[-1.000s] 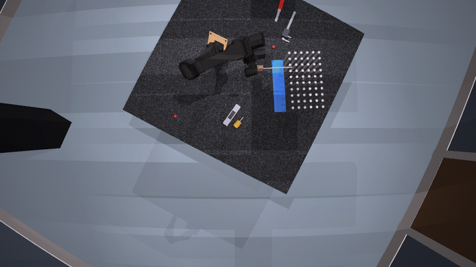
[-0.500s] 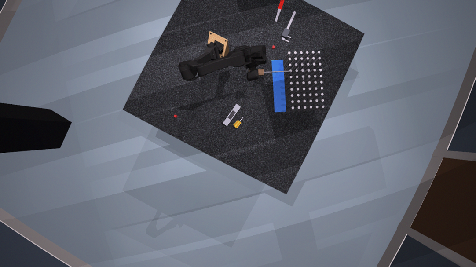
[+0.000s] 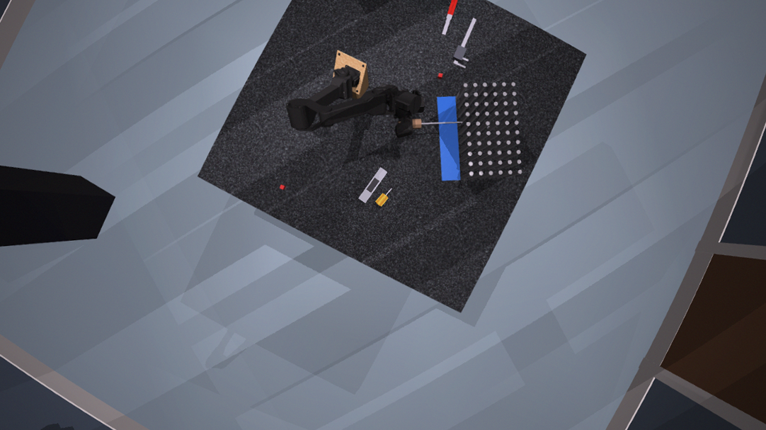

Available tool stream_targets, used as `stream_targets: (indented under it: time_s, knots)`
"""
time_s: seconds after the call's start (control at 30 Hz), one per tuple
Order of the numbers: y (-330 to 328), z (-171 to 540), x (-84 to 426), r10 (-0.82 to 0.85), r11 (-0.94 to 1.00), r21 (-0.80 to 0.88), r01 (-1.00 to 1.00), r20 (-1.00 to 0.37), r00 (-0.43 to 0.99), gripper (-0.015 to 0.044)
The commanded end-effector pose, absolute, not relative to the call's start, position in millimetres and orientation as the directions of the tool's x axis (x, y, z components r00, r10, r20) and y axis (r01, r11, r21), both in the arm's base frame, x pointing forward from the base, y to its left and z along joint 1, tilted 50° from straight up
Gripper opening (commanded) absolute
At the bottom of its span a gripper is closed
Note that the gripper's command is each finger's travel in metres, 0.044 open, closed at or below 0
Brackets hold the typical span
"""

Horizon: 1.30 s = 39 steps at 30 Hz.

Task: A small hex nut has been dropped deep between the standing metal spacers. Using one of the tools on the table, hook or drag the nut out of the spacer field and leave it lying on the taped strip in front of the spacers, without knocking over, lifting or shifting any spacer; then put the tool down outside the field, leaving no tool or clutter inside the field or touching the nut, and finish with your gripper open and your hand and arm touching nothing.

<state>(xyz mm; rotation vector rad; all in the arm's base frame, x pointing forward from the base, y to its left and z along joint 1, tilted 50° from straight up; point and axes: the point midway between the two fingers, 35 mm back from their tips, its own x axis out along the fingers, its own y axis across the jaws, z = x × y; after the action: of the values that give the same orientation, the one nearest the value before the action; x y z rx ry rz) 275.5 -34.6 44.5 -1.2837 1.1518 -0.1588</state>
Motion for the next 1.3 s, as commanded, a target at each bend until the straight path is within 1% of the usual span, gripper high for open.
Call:
stream_targets:
  time_s: [0.0, 0.2, 1.27]
  knots:
    - [-50, 37, 272, -0.664, 0.341, -0.809, -0.478, -0.568, 0.487, 0.0000]
    - [-65, 29, 264, -0.673, 0.322, -0.819, -0.475, -0.551, 0.494, 0.0000]
    - [-61, 25, 275, -0.673, 0.321, -0.820, -0.474, -0.550, 0.495, 0.0000]
